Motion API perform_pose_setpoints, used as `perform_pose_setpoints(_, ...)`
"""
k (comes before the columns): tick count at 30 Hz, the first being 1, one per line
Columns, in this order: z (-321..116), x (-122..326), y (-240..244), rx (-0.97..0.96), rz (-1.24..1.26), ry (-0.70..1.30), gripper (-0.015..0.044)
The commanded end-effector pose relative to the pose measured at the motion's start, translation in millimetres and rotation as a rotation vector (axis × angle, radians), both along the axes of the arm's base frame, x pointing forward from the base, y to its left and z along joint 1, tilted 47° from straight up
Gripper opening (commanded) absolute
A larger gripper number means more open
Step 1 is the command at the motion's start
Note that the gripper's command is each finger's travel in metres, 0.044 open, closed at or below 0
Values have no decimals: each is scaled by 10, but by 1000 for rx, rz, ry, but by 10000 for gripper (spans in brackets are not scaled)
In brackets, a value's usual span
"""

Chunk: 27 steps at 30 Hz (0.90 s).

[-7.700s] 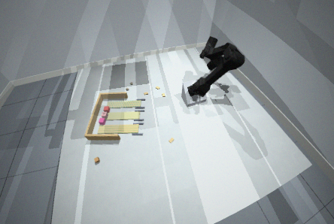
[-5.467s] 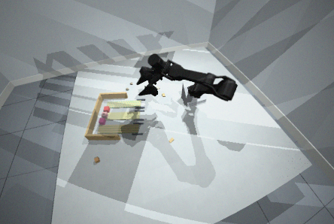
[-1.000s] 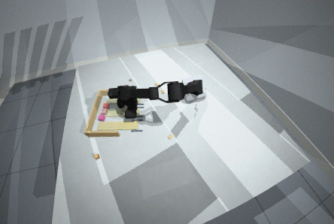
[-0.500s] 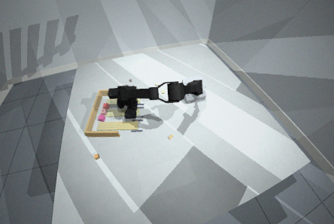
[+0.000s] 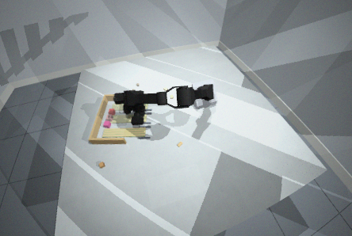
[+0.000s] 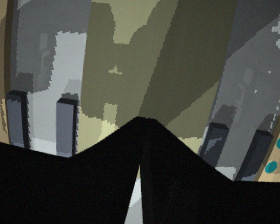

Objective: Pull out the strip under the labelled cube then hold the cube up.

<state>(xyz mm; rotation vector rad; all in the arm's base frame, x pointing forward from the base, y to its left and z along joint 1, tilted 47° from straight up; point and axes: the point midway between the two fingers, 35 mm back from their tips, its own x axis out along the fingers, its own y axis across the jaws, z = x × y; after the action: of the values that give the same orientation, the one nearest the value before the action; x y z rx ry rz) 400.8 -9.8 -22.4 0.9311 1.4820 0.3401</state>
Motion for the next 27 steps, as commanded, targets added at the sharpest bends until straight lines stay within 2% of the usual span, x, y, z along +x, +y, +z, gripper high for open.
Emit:
perform_pose_setpoints(1, -18, 8, 41, 4, 6, 1, 0)
perform_pose_setpoints(16, -29, 24, 47, 4, 6, 1, 0)
perform_pose_setpoints(27, -16, -124, 89, 4, 6, 2, 0)
